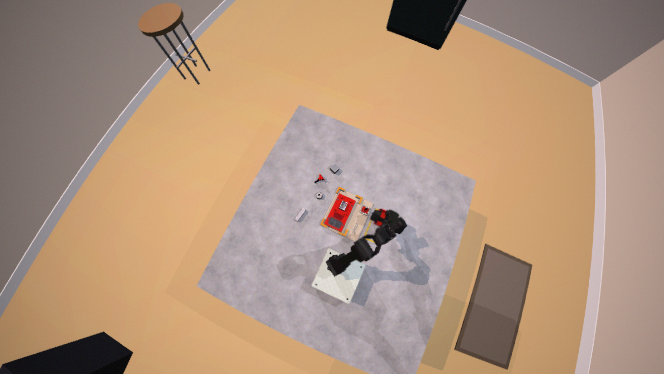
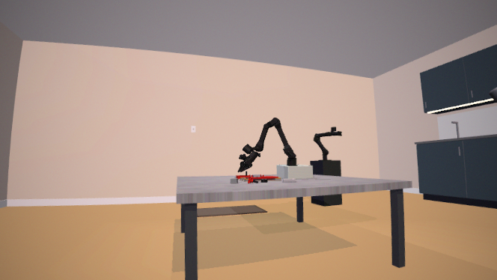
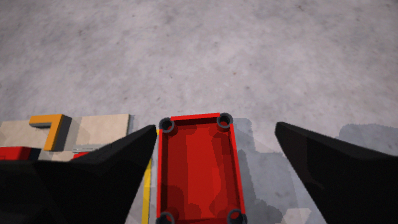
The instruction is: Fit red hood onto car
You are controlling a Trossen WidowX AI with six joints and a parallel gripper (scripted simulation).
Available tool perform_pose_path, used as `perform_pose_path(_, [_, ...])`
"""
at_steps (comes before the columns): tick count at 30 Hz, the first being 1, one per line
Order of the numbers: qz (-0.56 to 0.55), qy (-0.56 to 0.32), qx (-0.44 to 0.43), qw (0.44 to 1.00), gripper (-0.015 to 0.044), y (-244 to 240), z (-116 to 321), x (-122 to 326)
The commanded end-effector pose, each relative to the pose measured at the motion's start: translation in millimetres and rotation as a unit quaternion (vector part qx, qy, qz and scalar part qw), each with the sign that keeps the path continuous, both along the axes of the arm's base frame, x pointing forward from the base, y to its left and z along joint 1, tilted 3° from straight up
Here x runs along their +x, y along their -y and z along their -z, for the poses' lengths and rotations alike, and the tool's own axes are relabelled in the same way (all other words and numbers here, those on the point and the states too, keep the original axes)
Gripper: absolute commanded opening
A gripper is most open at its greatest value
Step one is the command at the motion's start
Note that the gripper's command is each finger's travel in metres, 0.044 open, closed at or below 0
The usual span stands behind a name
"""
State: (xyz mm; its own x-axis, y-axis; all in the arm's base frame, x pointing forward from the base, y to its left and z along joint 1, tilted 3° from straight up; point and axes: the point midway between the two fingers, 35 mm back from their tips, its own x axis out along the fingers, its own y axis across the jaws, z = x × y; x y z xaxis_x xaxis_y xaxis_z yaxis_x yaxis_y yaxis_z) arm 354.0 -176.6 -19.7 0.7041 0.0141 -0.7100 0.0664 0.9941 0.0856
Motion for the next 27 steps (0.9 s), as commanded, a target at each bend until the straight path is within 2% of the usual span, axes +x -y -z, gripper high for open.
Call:
perform_pose_path(1, [-0.012,0.134,-0.022,0.991,0.044,-16.9,-25.4,-28.6])
perform_pose_path(27, [-0.012,0.135,-0.023,0.99,0.044,-16.5,-16.2,-27.3])
